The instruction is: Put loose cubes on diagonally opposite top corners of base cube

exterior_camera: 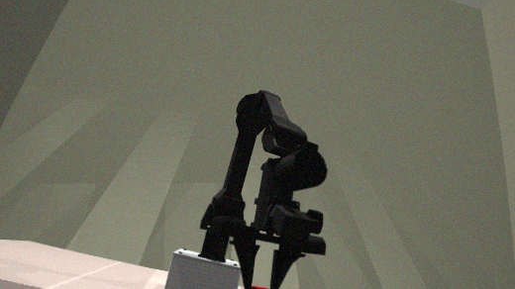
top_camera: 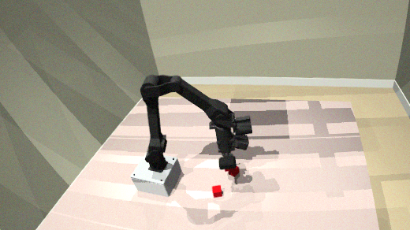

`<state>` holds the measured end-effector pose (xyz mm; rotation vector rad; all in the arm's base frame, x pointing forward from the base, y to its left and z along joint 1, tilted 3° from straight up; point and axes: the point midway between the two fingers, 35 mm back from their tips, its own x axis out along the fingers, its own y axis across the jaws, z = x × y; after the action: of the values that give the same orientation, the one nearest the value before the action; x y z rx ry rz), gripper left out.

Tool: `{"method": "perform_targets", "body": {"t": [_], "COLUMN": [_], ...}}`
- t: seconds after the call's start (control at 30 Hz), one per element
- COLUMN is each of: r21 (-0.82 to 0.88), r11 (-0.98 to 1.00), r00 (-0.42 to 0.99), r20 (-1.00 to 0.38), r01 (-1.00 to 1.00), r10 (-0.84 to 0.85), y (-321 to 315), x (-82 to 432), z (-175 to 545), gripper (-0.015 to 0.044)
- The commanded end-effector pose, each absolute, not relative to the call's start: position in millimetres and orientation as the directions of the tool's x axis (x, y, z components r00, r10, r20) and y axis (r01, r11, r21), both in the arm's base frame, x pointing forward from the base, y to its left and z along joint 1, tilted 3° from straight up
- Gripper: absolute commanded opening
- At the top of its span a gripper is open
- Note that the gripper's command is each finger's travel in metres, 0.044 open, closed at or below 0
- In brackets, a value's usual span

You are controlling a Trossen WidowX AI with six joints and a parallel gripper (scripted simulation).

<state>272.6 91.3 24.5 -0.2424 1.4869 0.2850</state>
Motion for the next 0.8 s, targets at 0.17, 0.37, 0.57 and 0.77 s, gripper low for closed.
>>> {"method": "perform_targets", "body": {"t": [0.17,0.37,0.57,0.77], "r21": [0.016,0.016,0.016,0.039], "r11": [0.943,0.943,0.947,0.996], "r00": [0.062,0.062,0.062,0.063], "r20": [-0.997,-0.997,-0.997,-0.997], "r01": [-0.333,-0.333,-0.321,0.077], "r10": [0.038,0.038,0.038,0.034], "y": [91,90,89,57], "x": [272,271,271,271], "z": [38,50,53,63], "gripper": [0.0205,0.0205,0.0231,0.0265]}}
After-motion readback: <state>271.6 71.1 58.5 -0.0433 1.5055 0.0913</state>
